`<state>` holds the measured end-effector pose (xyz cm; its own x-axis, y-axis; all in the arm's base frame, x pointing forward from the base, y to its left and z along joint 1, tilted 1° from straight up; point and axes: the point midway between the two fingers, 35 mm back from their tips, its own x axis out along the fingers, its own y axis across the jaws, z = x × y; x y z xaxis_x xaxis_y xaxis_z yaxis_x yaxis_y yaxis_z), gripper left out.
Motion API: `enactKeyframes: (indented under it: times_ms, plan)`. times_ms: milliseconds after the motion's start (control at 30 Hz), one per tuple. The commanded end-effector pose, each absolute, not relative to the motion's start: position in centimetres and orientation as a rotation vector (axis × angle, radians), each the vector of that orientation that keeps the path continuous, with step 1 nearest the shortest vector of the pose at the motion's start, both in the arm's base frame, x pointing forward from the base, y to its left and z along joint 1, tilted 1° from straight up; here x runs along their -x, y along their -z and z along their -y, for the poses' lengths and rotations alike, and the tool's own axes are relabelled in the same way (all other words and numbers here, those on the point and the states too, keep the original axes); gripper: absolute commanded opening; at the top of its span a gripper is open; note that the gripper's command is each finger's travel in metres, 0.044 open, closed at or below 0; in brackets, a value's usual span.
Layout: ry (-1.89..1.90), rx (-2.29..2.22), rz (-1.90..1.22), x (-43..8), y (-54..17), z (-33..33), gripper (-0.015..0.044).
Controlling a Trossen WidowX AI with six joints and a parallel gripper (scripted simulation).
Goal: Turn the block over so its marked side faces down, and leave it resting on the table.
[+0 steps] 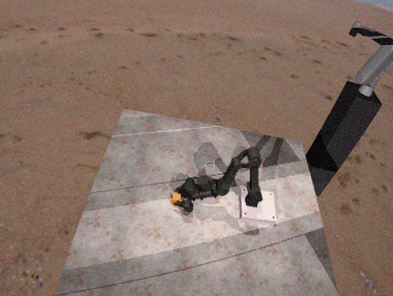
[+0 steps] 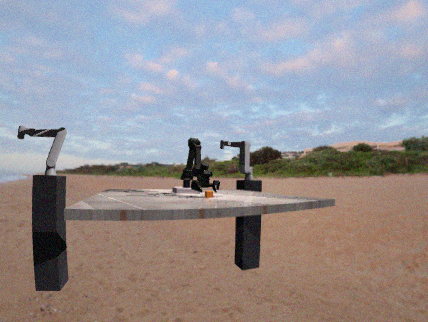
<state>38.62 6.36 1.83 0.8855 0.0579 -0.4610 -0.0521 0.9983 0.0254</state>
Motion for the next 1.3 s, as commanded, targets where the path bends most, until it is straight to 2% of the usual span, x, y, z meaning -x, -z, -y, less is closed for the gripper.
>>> enactKeyframes:
  times_ms: [0, 200, 400, 667, 1267]
  plan:
    - [-0.056, -0.006, -0.478, -38.6, -1.9, -6.3, 0.044]
    - [-0.057, -0.004, -0.503, -38.9, -1.9, -6.4, 0.044]
    - [-0.06, 0.007, -0.729, -39.8, -3.5, -6.6, 0.044]
    - [-0.058, 0.009, -1.012, -36.9, -8.7, -6.1, 0.044]
    - [-0.058, 0.014, -1.064, -37.2, -9.1, -6.2, 0.044]
